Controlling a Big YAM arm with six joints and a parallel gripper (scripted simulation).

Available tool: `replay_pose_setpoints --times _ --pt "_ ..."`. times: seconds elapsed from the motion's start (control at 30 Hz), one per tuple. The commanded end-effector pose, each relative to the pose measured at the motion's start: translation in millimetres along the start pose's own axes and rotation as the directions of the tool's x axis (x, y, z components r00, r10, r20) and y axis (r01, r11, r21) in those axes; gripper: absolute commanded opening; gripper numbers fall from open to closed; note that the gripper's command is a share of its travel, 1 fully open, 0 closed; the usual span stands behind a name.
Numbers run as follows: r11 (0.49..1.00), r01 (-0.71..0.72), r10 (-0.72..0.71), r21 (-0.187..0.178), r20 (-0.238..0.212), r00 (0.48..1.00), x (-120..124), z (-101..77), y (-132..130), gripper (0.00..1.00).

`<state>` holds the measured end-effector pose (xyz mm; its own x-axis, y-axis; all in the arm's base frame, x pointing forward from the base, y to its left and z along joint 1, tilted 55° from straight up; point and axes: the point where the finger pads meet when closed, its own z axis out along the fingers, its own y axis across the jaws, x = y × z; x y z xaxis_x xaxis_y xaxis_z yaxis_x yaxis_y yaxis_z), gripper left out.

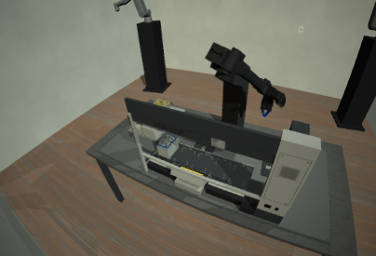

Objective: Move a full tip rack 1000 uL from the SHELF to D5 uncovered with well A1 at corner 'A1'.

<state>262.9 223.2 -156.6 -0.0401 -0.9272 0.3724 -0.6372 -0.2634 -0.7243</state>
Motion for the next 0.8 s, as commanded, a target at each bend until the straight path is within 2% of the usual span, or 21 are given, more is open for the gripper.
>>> replay_pose_setpoints --times 0.0,0.77 --pt "1.000 0.013 -0.013 -0.008 -0.010 1.000 3 11.2 1 0.00" --pt "1.000 0.013 -0.013 -0.007 -0.009 1.000 3 46.3 2 0.00"
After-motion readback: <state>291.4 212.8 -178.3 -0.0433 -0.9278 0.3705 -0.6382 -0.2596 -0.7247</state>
